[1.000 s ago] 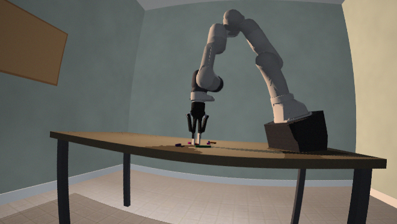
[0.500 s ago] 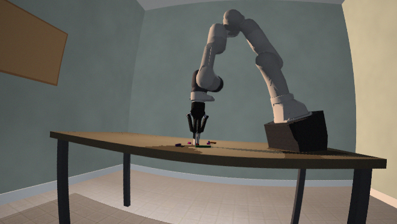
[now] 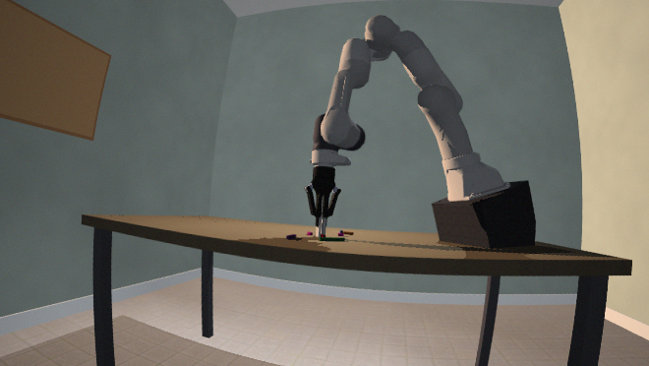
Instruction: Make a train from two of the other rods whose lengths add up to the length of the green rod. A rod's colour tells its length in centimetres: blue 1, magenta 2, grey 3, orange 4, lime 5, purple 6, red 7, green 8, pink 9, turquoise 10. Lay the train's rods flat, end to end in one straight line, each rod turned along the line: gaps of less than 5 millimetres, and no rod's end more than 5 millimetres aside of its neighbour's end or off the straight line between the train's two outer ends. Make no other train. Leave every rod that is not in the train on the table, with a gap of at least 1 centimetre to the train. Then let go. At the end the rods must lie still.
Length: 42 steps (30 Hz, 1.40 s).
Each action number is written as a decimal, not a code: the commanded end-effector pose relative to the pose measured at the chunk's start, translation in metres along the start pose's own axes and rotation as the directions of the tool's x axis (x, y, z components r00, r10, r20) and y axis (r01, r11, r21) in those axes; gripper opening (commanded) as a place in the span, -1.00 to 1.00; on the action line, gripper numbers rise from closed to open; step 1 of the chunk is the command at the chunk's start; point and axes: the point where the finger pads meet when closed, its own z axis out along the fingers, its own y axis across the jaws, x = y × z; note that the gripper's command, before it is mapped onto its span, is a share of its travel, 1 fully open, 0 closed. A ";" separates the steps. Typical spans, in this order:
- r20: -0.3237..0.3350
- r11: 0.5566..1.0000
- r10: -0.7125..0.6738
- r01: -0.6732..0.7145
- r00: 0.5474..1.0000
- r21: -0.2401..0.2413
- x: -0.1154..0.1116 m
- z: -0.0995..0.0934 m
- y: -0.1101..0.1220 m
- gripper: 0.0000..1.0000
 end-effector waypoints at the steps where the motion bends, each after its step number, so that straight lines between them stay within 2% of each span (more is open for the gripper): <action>1: 0.003 1.000 0.005 -0.005 1.000 -0.003 -0.001 0.000 0.001 -0.94; 8: 0.003 1.000 0.005 -0.005 1.000 -0.003 -0.001 -0.002 0.001 -0.94; 11: 0.003 1.000 0.005 -0.005 1.000 -0.003 -0.001 -0.010 0.001 -0.94; 14: 0.003 1.000 0.005 -0.005 1.000 -0.003 -0.001 -0.027 0.001 -0.94; 16: 0.003 1.000 0.005 -0.005 1.000 -0.003 -0.001 -0.027 0.001 -0.94; 23: 0.003 1.000 0.005 -0.005 1.000 -0.003 -0.001 -0.078 0.001 -0.94; 27: 0.003 1.000 0.005 -0.005 1.000 -0.003 -0.001 -0.096 0.001 -0.94; 42: 0.003 1.000 0.005 -0.005 1.000 -0.003 -0.001 -0.100 0.001 -0.94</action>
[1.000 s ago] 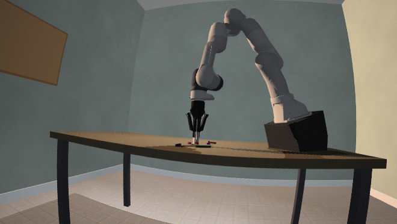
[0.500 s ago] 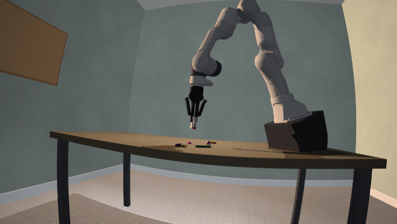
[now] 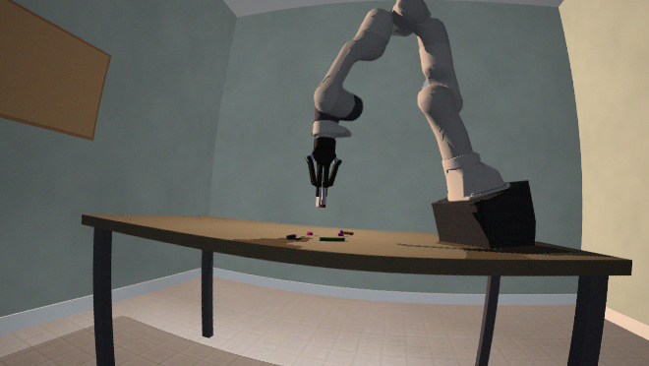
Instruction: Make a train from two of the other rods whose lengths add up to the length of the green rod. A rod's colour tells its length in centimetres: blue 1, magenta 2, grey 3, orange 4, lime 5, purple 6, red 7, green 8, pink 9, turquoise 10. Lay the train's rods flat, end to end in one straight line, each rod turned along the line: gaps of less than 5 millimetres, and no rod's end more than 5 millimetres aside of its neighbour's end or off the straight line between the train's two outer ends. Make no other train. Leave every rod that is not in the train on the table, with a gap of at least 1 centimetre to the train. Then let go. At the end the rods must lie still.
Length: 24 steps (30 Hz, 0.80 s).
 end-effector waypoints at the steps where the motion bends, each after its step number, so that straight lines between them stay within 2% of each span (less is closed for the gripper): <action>1: -0.011 1.000 -0.028 0.028 1.000 0.003 0.003 0.001 -0.002 -0.94; 8: -0.015 0.996 -0.084 0.084 0.996 0.004 -0.005 0.002 -0.006 -0.94; 11: -0.025 0.977 -0.211 0.211 0.977 0.004 -0.023 0.004 -0.015 -0.94; 24: -0.034 0.933 -0.360 0.360 0.932 0.000 -0.045 0.007 -0.027 -0.94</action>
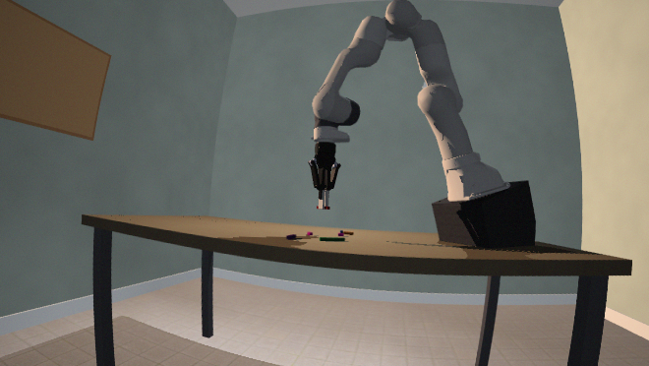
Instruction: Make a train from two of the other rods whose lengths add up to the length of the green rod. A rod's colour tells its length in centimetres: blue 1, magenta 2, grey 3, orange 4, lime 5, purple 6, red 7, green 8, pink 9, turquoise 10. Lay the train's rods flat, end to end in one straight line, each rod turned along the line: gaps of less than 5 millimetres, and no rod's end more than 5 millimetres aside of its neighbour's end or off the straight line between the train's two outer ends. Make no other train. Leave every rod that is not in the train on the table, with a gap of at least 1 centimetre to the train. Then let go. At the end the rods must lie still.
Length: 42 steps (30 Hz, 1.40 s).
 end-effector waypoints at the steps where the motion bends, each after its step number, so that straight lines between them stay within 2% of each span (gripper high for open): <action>1: -0.009 0.990 -0.141 0.141 0.990 -0.021 -0.001 0.001 -0.001 -0.94; 18: -0.011 0.938 -0.347 0.346 0.938 -0.025 -0.026 0.003 -0.025 -0.94; 33: -0.006 0.844 -0.536 0.535 0.844 -0.028 -0.051 0.003 -0.051 -0.94; 35: -0.006 0.844 -0.536 0.535 0.844 -0.028 -0.051 0.003 -0.051 -0.94; 36: -0.004 0.825 -0.564 0.564 0.826 -0.029 -0.055 0.003 -0.055 -0.94; 42: 0.000 0.781 -0.624 0.624 0.781 -0.028 -0.064 0.003 -0.065 -0.94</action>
